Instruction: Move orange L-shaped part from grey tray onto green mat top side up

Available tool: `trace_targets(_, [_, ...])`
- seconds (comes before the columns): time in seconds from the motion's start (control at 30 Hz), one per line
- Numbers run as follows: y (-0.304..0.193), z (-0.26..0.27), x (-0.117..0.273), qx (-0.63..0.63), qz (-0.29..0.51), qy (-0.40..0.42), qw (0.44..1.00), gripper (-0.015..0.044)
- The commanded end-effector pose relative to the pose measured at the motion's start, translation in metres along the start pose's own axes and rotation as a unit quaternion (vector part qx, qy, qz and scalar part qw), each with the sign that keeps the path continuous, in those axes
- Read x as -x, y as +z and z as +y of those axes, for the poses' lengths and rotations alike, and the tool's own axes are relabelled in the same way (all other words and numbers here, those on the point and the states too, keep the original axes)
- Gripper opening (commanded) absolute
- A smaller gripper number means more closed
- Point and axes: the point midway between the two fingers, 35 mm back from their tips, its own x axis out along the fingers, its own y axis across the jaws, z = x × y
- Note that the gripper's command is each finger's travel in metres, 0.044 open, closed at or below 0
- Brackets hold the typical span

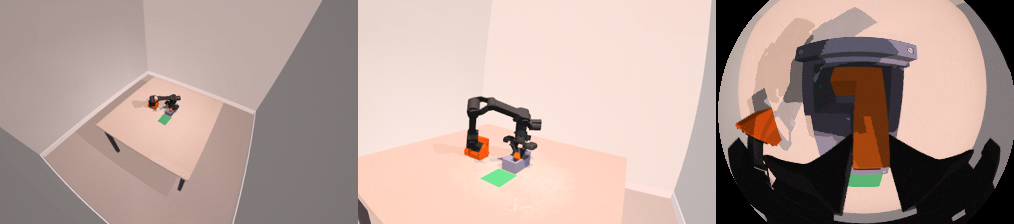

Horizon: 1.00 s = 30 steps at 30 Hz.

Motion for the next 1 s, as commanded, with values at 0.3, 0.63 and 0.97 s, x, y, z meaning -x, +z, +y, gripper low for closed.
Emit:
trace_targets(0.3, [0.000,0.000,0.014,0.000,0.001,0.001,1.000,0.0000])
trace_targets(0.63, [-0.001,0.000,0.029,0.001,0.001,0.001,1.000,0.0000])
trace_targets(0.97, [0.000,0.000,0.045,0.001,0.001,0.001,1.000,0.0000])
